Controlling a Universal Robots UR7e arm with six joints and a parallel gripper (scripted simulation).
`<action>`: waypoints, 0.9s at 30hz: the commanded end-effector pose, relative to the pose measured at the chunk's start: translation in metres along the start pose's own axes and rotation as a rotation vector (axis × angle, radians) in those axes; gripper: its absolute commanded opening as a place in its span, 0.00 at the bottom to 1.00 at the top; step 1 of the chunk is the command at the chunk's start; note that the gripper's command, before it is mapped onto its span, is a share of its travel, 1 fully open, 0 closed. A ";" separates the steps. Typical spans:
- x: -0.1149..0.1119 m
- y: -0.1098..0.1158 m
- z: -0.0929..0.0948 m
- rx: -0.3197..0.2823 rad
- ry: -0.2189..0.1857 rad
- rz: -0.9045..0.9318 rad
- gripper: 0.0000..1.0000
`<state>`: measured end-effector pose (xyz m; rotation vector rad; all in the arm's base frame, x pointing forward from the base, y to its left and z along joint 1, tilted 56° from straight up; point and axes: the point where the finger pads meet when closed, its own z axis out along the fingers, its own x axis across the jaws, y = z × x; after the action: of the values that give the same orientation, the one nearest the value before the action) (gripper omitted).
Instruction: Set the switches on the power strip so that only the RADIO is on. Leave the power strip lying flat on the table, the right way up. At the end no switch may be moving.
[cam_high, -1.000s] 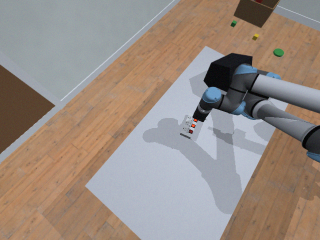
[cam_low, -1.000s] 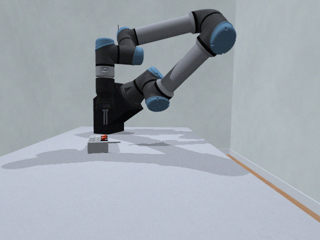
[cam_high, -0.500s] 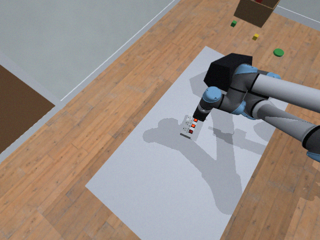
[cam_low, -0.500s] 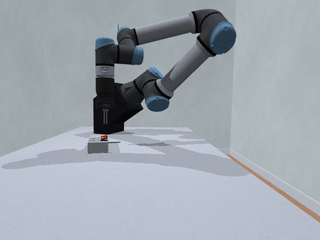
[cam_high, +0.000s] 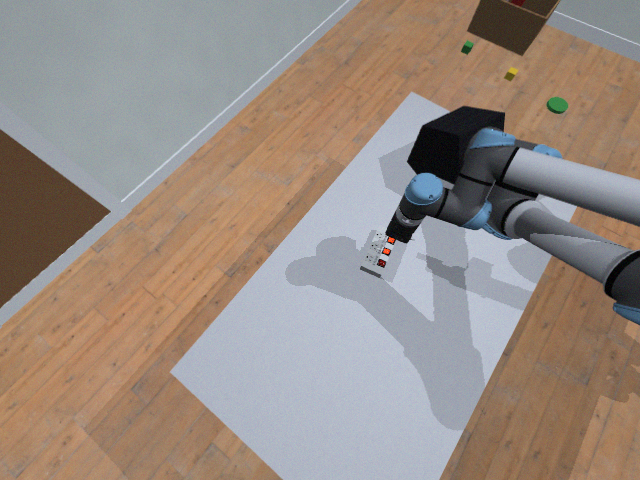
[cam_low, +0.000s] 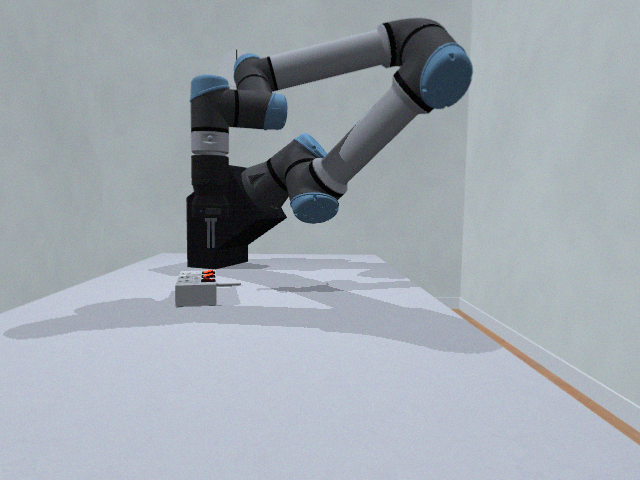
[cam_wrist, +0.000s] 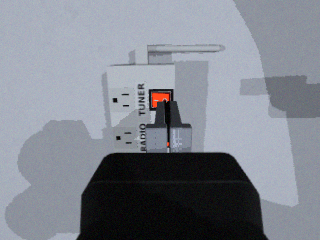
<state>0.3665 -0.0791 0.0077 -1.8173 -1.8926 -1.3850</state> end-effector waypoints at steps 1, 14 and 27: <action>0.001 -0.001 0.001 0.000 0.001 0.000 0.00; 0.002 -0.001 0.009 0.001 0.003 0.002 0.00; 0.002 -0.002 0.023 0.001 0.003 0.002 0.00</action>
<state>0.3725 -0.0680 0.0003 -1.8146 -1.8942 -1.3849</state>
